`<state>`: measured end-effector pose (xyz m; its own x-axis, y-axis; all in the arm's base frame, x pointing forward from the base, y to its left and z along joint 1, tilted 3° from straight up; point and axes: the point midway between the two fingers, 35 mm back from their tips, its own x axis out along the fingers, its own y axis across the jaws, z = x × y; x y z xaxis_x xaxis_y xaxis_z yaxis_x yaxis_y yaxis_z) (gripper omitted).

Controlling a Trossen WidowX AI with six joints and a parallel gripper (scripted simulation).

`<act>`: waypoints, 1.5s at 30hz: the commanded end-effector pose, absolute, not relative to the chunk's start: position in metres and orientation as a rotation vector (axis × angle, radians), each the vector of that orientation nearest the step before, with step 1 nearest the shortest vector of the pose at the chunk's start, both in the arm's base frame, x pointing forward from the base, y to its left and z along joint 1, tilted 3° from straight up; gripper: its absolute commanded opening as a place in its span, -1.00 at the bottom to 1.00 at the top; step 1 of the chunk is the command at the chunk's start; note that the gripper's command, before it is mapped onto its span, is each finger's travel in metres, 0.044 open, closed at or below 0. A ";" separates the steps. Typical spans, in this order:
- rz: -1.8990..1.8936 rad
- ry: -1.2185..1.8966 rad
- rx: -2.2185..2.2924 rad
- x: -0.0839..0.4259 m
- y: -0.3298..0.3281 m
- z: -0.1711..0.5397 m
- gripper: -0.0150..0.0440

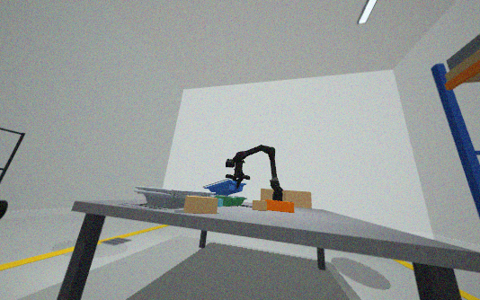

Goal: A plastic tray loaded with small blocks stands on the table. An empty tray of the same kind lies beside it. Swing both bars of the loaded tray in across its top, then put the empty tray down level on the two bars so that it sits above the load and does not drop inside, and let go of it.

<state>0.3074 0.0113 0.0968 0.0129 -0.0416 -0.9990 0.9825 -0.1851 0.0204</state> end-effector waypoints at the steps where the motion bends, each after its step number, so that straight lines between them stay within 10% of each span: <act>1: -1.362 1.083 1.322 0.303 0.012 0.090 -0.49; 45: -1.363 1.083 1.322 0.294 0.013 0.060 -0.49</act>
<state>0.2979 0.0126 0.0654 0.0166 -0.0398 -0.9991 0.9822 -0.1861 0.0237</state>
